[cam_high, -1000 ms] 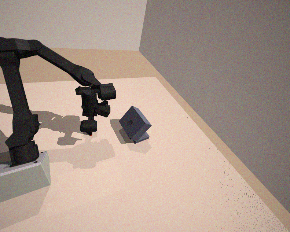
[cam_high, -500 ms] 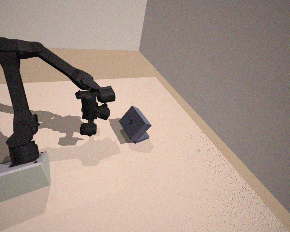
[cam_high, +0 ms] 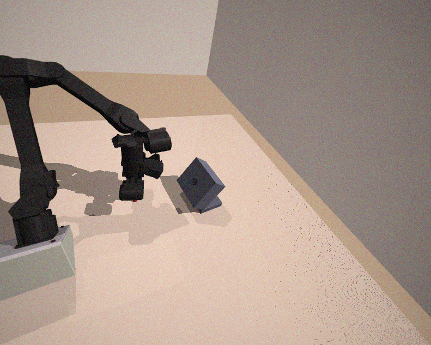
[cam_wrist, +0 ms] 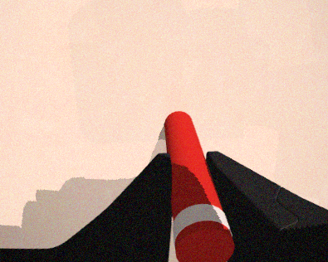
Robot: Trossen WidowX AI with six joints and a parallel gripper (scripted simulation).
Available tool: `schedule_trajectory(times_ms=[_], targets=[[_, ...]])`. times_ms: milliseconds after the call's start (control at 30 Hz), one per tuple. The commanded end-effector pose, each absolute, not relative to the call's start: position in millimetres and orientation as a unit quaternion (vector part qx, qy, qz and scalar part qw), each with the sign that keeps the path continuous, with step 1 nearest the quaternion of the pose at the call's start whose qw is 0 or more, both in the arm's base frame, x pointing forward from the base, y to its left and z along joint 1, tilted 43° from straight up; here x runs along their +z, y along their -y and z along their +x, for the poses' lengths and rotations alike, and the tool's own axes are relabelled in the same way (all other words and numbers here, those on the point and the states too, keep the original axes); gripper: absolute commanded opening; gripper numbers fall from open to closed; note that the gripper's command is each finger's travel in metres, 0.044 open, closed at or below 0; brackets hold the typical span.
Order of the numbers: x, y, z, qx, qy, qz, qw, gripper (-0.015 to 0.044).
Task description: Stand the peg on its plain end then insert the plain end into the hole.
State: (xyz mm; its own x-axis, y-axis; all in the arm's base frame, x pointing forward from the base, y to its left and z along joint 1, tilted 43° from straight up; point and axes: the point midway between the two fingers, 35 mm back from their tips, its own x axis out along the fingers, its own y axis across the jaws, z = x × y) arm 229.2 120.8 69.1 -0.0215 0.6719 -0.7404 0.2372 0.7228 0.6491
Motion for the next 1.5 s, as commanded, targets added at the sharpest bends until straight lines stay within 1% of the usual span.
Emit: schedule_trajectory(times_ms=[0,67,867,1467], targets=[[69,-121,229,0.177,-0.693,0.327,0.618,0.0013],[69,-121,229,0.177,-0.693,0.327,0.618,0.0000],[126,-66,235,0.176,-0.694,0.329,0.616,0.0000],[116,-59,246,0.193,-0.648,0.319,0.664,0.0000]])
